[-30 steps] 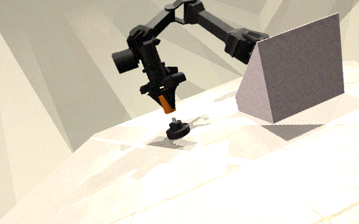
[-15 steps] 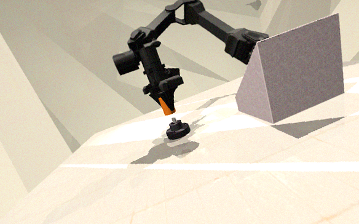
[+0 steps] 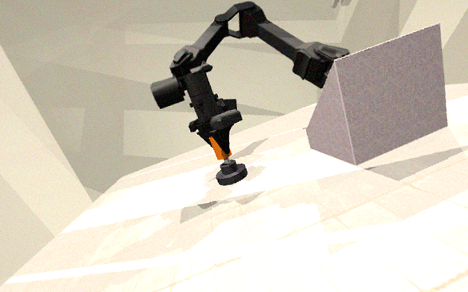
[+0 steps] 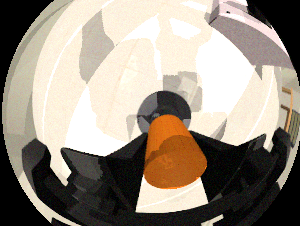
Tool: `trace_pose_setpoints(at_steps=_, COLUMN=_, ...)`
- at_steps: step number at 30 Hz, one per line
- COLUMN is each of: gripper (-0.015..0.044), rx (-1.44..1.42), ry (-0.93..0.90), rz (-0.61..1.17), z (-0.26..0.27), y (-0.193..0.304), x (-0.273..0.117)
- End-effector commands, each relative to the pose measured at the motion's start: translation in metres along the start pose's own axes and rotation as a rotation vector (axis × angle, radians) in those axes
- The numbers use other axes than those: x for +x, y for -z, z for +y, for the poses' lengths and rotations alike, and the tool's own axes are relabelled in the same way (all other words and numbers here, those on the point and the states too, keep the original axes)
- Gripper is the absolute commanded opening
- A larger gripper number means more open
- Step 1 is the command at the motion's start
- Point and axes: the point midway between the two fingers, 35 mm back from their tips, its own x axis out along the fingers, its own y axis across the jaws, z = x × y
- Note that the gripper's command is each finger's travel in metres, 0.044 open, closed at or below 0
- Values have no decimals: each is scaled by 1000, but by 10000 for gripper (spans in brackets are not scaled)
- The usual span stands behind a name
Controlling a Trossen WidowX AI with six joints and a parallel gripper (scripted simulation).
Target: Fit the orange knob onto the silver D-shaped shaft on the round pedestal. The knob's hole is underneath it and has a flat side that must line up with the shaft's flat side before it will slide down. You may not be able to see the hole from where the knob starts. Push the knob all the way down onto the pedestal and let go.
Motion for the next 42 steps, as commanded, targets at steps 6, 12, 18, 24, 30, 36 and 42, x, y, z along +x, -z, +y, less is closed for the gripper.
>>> trace_pose_setpoints(at_steps=6, gripper=0, rx=3, ry=-3, rz=-2, z=-4, y=0, x=0)
trace_pose_setpoints(at_steps=12, gripper=0, rx=3, ry=-3, rz=-2, z=-3, y=0, x=2)
trace_pose_setpoints(at_steps=18, gripper=0, rx=3, ry=-3, rz=-2, z=-2, y=0, x=3)
trace_pose_setpoints(at_steps=24, gripper=0, rx=3, ry=-3, rz=-2, z=-2, y=0, x=4)
trace_pose_setpoints(at_steps=30, gripper=0, rx=3, ry=-3, rz=-2, z=-2, y=0, x=5)
trace_pose_setpoints(at_steps=36, gripper=0, rx=10, ry=-3, rz=-2, z=-2, y=0, x=5)
trace_pose_setpoints(at_steps=42, gripper=0, rx=-3, ry=-3, rz=-2, z=-2, y=0, x=5)
